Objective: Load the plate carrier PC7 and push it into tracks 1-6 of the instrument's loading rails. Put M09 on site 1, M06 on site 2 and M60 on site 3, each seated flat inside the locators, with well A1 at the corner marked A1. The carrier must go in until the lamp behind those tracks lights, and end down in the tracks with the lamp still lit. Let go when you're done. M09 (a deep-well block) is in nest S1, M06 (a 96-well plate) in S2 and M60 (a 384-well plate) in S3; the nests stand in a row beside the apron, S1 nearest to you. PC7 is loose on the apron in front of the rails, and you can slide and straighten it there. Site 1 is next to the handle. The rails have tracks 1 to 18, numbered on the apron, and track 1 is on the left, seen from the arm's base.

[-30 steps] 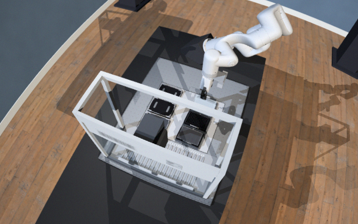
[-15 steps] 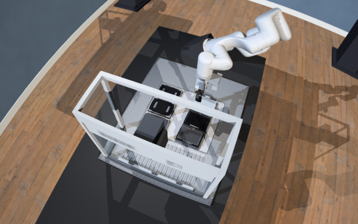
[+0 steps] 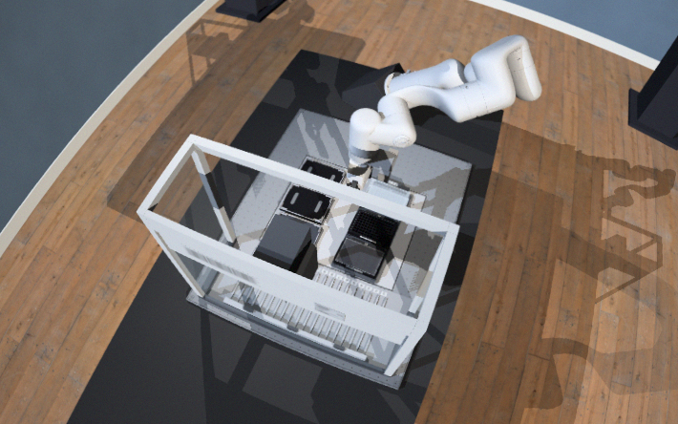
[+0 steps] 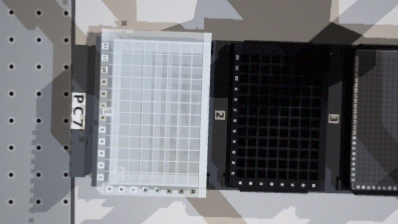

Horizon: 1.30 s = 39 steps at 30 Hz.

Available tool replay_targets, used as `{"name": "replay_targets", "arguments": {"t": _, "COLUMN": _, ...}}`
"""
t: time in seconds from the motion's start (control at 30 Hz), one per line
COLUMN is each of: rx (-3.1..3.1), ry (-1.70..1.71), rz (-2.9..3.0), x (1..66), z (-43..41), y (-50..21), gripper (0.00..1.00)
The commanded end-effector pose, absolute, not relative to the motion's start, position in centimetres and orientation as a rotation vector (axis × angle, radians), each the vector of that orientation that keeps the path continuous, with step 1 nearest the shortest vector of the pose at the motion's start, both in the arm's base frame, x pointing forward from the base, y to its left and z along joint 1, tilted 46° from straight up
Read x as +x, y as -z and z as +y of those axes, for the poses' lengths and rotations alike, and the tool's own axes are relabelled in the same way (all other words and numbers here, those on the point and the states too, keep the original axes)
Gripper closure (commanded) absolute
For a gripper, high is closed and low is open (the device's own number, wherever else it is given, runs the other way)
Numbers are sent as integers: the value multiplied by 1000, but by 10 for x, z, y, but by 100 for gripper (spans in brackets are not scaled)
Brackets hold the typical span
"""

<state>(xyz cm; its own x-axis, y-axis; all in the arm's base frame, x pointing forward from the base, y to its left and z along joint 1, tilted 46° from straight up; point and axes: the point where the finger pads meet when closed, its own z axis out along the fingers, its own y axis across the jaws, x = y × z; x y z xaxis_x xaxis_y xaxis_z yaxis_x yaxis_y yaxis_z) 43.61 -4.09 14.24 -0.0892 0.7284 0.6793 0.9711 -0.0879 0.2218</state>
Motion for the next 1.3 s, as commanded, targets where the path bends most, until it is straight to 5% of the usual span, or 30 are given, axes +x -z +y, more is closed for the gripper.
{"name": "replay_targets", "arguments": {"t": 0.0, "rx": -1847, "ry": 983, "rz": -1846, "x": 452, "z": -50, "y": -133, "gripper": 0}}
{"name": "replay_targets", "arguments": {"t": 1.27, "rx": -1848, "ry": 982, "rz": -1846, "x": 483, "z": -52, "y": -102, "gripper": 0}}
